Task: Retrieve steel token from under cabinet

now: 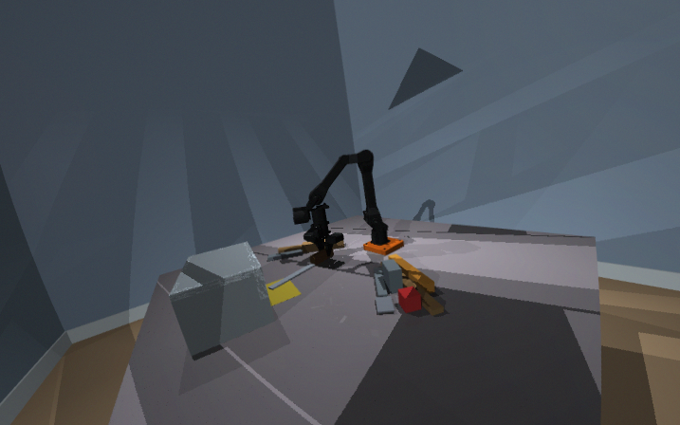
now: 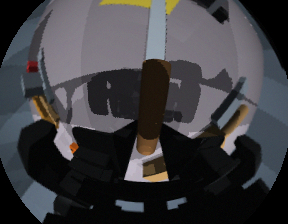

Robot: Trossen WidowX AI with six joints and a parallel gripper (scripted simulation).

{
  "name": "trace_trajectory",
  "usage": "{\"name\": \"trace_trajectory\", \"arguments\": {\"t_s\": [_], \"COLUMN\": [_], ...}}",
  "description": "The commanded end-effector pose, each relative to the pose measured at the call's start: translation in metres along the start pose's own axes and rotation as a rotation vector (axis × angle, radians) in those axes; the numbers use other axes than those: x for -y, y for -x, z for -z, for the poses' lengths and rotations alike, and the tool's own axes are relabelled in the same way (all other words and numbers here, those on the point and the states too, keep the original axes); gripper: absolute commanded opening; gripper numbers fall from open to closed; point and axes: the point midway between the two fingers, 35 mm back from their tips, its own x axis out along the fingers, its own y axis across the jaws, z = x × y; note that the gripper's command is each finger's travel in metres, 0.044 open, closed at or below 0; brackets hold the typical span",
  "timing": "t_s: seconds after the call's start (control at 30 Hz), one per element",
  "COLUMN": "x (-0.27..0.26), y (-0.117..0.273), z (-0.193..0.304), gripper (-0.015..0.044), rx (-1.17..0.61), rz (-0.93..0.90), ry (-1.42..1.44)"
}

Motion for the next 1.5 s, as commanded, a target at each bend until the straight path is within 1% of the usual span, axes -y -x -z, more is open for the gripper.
{"name": "trace_trajectory", "arguments": {"t_s": [0.0,1.03,1.27,1.3,1.43,1.47], "x": [0.007,0.038,0.034,0.034,0.034,0.034], "y": [0.001,0.002,0.0,0.0,0.001,0.001], "z": [0.0,0.008,0.008,0.008,0.008,0.008], "gripper": [0.0,0.0,0.0184,0.02,0.02,0.0226], "rx": [0.002,0.001,-0.001,-0.001,0.0,0.001], "rz": [0.006,0.008,0.003,0.003,0.003,0.006], "ry": [-0.002,0.004,0.009,0.009,0.009,0.009]}}
